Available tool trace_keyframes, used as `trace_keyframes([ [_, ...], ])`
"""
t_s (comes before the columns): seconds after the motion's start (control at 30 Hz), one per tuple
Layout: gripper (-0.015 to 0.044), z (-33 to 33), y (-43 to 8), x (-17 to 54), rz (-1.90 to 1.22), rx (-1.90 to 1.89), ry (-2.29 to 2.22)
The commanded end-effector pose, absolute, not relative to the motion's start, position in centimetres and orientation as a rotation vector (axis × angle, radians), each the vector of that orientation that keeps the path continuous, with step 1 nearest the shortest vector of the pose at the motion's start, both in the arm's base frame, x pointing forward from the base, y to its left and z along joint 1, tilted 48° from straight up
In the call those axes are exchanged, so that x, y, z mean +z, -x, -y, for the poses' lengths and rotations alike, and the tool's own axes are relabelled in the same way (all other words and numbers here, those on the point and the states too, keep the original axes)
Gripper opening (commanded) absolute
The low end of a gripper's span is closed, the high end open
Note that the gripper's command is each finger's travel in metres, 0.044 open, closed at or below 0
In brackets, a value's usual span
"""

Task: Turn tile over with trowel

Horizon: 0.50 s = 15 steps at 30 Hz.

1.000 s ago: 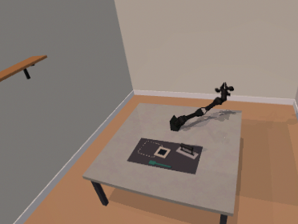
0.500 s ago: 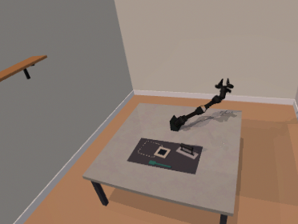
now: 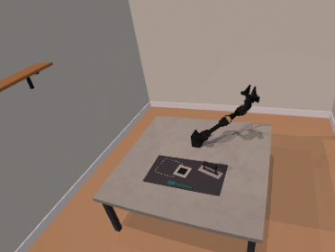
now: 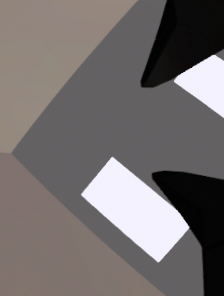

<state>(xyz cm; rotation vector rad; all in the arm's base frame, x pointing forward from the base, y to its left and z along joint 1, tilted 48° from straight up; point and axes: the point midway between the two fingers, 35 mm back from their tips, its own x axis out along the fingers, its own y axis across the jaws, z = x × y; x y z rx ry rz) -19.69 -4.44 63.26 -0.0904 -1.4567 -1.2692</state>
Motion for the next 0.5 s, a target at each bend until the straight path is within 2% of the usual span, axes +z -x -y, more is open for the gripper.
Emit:
trace_keyframes([
  [0.0, 0.03, 5.5, 15.6, 64.2, 1.357, -1.216, 0.15],
  [0.47, 0.03, 7.3, 1.2, 64.0, 1.016, -0.97, 0.334],
])
